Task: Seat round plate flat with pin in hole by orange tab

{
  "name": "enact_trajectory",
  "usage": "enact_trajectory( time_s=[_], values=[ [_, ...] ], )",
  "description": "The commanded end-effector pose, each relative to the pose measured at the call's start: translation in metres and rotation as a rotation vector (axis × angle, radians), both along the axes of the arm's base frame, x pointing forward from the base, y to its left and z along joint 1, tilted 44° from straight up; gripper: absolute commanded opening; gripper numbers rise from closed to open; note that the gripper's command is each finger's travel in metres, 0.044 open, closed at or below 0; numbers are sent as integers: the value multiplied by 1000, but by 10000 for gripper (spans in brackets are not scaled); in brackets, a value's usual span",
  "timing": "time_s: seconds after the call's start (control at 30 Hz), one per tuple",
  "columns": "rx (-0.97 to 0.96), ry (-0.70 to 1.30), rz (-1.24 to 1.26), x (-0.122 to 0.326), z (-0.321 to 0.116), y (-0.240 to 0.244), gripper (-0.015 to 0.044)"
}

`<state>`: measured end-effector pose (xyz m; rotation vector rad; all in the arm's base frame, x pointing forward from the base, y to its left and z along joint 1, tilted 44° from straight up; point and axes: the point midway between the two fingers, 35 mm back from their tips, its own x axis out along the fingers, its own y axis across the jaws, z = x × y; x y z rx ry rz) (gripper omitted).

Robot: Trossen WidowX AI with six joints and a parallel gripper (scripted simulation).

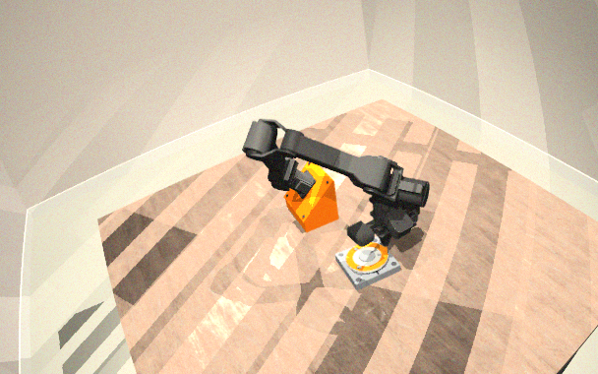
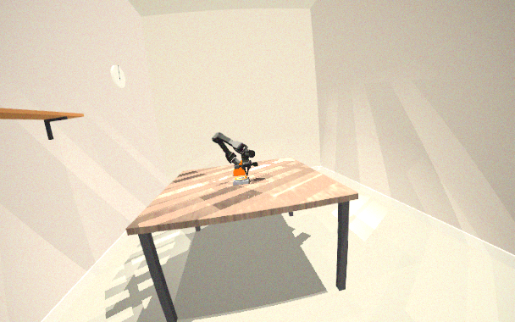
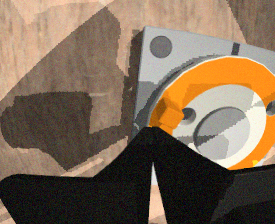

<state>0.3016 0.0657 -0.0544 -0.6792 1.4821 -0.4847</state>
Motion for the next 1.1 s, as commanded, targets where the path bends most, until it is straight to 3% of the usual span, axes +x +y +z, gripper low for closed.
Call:
enact_trajectory(
  time_s=[0.0, 1.07],
  values=[
    [-5, 4, -1, 6, -1, -2, 0],
    [-6, 2, -1, 38, 14, -16, 0]
  ],
)
